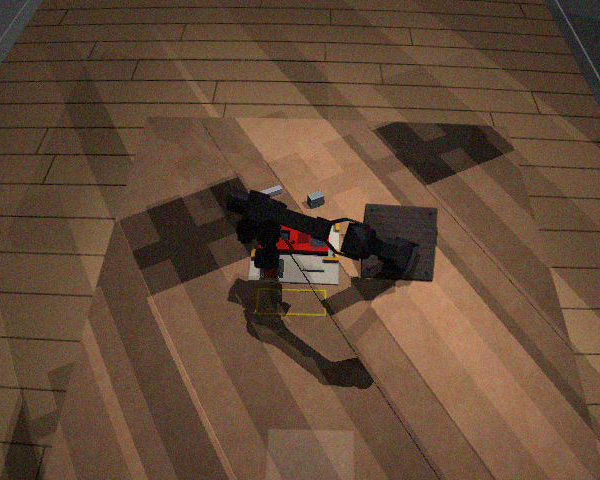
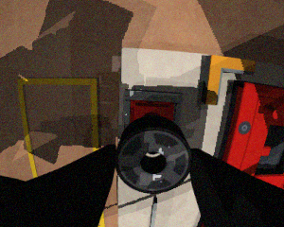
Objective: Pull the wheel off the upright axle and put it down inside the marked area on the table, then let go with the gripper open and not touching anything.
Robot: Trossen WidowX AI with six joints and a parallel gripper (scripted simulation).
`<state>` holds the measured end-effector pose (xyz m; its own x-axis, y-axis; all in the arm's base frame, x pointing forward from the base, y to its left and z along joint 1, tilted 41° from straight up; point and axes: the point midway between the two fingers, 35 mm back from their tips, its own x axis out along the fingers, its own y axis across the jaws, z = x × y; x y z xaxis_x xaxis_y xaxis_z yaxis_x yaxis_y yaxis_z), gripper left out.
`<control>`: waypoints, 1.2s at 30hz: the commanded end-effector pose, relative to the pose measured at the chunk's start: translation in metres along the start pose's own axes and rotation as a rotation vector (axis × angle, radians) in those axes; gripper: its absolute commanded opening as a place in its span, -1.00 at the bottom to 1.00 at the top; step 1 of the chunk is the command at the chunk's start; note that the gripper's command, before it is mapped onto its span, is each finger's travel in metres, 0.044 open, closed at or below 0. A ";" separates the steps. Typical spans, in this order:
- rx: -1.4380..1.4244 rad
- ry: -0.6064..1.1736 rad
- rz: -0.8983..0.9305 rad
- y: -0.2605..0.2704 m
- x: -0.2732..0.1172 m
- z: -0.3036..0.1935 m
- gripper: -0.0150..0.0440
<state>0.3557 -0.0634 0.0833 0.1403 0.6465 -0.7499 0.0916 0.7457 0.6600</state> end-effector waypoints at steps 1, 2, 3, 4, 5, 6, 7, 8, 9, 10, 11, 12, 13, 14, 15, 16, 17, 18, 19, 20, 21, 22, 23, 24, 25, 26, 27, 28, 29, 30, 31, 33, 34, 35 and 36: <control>-0.007 -0.002 -0.005 0.000 -0.003 0.001 -0.49; -0.007 -0.002 -0.005 0.000 -0.003 0.001 -0.49; -0.007 -0.002 -0.005 0.000 -0.004 0.001 -0.49; -0.007 -0.002 -0.005 0.000 -0.004 0.001 -0.49; -0.007 -0.002 -0.005 0.000 -0.006 0.001 -0.49; -0.007 -0.002 -0.005 0.000 -0.007 0.001 -0.49; -0.007 -0.002 -0.005 0.000 -0.010 0.001 -0.49; -0.007 -0.002 -0.006 0.000 -0.013 0.001 -0.49; -0.007 -0.002 -0.006 0.000 -0.016 0.001 -0.49; -0.007 -0.002 -0.006 0.000 -0.020 0.000 -0.49; -0.006 -0.002 -0.006 0.000 -0.024 0.000 -0.49; -0.006 -0.002 -0.006 0.001 -0.028 0.000 -0.49; -0.006 -0.002 -0.006 0.001 -0.033 -0.001 -0.49; -0.006 -0.002 -0.006 0.001 -0.036 -0.001 -0.49; -0.006 -0.002 -0.006 0.002 -0.038 -0.001 -0.49; -0.006 -0.002 -0.006 0.002 -0.039 -0.001 -0.49; 0.000 -0.001 -0.001 0.002 -0.030 -0.002 -0.49; 0.000 -0.001 -0.001 0.004 -0.031 -0.003 -0.49; -0.001 -0.001 -0.001 0.007 -0.031 -0.004 -0.49; -0.001 0.000 -0.002 0.011 -0.032 -0.006 -0.49; -0.001 0.000 -0.002 0.015 -0.032 -0.008 -0.49; -0.001 0.000 -0.002 0.018 -0.032 -0.009 -0.49; -0.001 0.000 -0.002 0.022 -0.033 -0.011 -0.49; -0.001 0.000 -0.003 0.026 -0.033 -0.013 -0.49; -0.001 0.000 -0.003 0.029 -0.034 -0.015 -0.49; -0.001 0.000 -0.003 0.033 -0.034 -0.017 -0.49; -0.001 0.000 -0.003 0.037 -0.034 -0.019 -0.49; -0.002 0.000 -0.003 0.040 -0.035 -0.022 -0.49; -0.002 0.000 -0.003 0.044 -0.035 -0.024 -0.49; -0.002 0.000 -0.003 0.047 -0.035 -0.026 -0.49; -0.002 0.000 -0.003 0.051 -0.036 -0.028 -0.49; -0.002 0.000 -0.003 0.057 -0.036 -0.033 -0.49; -0.002 0.000 -0.003 0.061 -0.036 -0.035 -0.49; -0.002 0.000 -0.003 0.064 -0.037 -0.038 -0.49; -0.003 0.000 -0.003 0.067 -0.037 -0.040 -0.49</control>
<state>0.3251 -0.0396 0.1460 0.1401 0.6406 -0.7549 0.0840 0.7520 0.6538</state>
